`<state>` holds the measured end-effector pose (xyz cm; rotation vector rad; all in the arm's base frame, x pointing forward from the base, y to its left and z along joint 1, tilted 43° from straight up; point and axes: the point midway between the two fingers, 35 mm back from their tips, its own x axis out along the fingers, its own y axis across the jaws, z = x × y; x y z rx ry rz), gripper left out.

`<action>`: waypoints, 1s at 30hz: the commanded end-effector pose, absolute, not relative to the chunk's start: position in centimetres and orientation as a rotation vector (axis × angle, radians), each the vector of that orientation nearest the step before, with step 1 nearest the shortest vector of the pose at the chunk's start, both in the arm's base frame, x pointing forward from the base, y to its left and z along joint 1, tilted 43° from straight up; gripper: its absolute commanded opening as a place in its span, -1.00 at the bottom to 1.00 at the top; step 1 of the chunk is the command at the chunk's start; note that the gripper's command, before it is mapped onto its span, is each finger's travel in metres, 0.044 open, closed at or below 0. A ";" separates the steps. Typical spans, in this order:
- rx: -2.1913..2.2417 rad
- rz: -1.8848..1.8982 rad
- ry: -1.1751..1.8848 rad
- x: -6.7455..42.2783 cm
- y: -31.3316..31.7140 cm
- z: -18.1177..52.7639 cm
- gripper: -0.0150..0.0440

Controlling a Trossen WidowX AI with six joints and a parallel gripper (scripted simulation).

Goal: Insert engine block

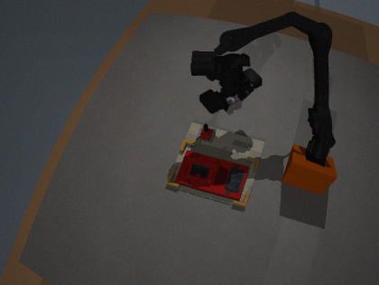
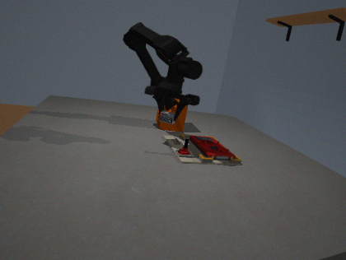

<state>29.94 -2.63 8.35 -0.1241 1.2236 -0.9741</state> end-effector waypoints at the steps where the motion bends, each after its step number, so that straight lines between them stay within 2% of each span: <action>1: -0.112 -0.971 1.212 29.8 -1.6 9.7 -0.49; 21: -0.135 -0.967 1.171 29.3 -1.7 9.5 -0.49; 30: -0.242 -0.921 0.966 28.8 -1.5 8.9 -0.49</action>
